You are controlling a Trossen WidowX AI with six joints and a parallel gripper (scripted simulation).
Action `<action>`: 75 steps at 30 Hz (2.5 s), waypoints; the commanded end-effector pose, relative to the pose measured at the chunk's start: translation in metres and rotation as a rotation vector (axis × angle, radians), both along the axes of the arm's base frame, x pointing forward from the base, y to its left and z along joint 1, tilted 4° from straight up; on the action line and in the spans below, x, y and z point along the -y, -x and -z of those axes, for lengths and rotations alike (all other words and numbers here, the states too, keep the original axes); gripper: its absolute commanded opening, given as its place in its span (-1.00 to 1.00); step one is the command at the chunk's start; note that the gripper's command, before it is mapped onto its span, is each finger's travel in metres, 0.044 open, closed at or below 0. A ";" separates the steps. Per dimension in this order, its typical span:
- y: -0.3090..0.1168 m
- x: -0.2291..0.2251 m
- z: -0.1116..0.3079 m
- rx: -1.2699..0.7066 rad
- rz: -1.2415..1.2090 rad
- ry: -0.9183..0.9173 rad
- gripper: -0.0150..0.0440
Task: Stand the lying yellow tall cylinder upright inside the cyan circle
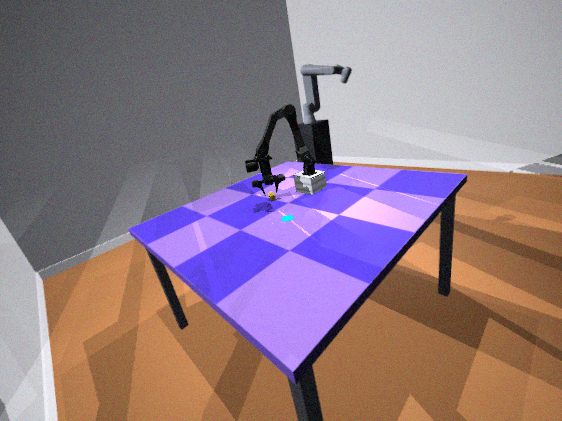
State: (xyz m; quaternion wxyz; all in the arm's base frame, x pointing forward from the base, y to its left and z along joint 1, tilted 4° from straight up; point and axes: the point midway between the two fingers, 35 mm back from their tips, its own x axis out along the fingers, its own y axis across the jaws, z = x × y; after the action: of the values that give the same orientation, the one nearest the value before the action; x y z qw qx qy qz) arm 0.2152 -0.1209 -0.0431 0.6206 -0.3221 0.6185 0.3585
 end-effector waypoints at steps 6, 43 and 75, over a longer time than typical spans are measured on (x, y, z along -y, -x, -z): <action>0.006 -0.003 0.019 -0.006 0.003 0.004 0.29; -0.001 0.004 -0.061 -0.005 0.003 0.005 -0.14; -0.032 -0.023 -0.099 0.002 -0.046 0.017 -0.14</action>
State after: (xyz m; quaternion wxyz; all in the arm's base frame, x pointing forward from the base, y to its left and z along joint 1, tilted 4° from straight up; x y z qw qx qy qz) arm 0.2406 -0.1020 0.0550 0.6141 -0.3379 0.6120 0.3662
